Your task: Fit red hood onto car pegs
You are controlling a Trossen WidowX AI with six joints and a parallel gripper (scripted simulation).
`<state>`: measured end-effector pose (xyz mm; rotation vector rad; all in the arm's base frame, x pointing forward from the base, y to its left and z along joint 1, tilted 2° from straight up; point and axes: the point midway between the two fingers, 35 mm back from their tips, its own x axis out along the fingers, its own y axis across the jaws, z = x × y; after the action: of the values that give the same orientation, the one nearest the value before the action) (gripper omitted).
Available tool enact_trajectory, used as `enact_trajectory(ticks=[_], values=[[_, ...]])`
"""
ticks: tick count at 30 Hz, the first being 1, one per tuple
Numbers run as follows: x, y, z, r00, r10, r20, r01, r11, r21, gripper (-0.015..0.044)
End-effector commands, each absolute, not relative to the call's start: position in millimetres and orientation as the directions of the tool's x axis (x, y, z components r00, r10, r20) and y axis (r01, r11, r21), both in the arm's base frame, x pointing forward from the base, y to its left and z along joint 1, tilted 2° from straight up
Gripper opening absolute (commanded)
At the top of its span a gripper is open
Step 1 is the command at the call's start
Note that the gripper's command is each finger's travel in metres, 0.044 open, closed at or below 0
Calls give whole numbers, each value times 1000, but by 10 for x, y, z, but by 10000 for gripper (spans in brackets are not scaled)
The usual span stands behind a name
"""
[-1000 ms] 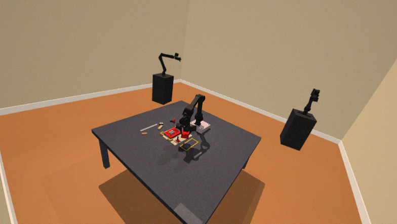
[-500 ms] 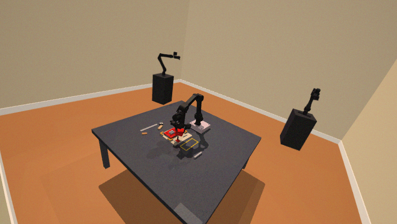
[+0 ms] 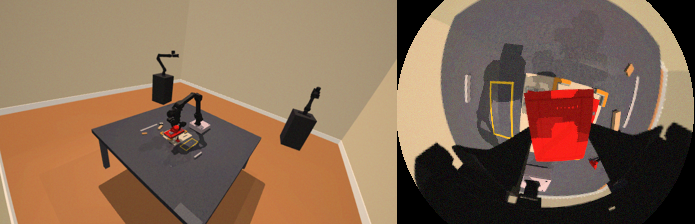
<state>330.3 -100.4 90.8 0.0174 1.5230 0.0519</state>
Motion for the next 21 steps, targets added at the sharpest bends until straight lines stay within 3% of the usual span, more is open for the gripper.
enact_trajectory(ticks=[1,21], values=[[3255,-1158,900,52,50,-997,37,998,52,0],[3069,-1585,822,58,48,-997,202,978,59,0]])
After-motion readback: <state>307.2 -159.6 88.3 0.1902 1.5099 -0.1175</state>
